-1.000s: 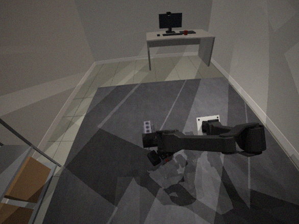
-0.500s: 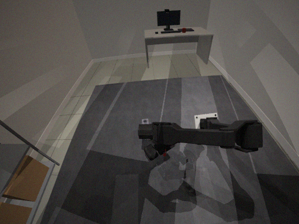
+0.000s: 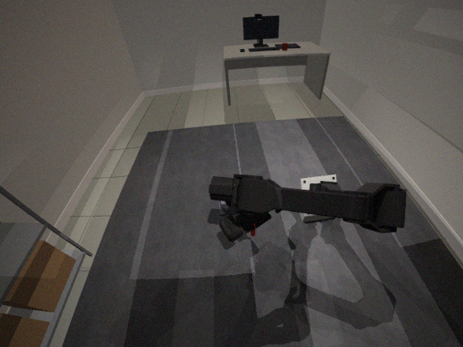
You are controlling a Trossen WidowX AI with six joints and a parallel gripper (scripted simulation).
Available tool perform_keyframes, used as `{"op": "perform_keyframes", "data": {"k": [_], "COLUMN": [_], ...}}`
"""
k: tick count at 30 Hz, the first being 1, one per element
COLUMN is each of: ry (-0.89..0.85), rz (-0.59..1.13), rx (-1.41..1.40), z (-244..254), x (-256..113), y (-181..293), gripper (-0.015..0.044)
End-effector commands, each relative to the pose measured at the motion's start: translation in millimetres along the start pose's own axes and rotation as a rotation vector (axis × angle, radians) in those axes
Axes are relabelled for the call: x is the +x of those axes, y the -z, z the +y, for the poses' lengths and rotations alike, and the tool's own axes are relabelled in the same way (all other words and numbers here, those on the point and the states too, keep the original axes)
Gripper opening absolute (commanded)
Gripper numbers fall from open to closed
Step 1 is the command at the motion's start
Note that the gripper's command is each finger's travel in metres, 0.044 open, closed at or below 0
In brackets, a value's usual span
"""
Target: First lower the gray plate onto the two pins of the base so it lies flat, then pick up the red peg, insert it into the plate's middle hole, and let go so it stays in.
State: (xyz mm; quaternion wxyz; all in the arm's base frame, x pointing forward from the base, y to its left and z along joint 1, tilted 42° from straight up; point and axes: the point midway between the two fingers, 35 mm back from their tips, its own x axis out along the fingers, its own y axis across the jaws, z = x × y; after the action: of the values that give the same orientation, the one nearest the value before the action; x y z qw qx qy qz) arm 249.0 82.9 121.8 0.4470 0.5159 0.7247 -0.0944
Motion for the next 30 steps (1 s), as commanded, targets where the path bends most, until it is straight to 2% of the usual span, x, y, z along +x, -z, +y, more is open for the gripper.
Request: {"op": "perform_keyframes", "data": {"k": [1, 30], "ry": [0.006, 0.009], "rz": [0.003, -0.013], "rx": [0.005, -0.001], "z": [0, 12], "x": [2, -5], "y": [-3, -87], "gripper": [0.0, 0.0]}}
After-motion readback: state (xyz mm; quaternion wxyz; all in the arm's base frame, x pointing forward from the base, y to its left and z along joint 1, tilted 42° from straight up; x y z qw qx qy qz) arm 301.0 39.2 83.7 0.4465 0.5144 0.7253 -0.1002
